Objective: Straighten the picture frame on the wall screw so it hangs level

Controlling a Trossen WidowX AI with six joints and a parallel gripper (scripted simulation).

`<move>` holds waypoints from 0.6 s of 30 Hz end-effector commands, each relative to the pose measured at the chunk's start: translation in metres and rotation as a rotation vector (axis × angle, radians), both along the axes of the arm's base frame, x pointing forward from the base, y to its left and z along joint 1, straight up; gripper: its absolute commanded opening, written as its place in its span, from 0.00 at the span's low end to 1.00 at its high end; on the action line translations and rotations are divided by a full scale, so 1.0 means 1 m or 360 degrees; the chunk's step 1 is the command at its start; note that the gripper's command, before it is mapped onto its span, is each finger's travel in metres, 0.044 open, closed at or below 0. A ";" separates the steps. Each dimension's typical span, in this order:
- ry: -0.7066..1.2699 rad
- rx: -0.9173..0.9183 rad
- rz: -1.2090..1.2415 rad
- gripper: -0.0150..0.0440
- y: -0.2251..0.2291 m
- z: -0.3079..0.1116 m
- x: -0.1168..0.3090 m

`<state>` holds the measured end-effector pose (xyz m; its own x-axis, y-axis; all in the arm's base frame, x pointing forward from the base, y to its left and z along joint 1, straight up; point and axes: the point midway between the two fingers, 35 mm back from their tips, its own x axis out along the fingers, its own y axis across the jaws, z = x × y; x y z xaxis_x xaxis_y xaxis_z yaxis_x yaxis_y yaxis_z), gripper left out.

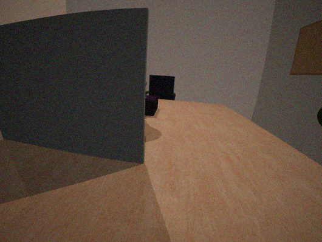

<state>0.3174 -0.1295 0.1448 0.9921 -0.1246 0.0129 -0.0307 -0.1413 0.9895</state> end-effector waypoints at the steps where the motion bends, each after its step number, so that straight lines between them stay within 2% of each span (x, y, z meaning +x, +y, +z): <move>1: -0.0008 0.0004 -0.0002 0.69 -0.002 0.002 0.008; 18: -0.0011 0.0004 -0.0002 0.69 -0.005 0.003 0.035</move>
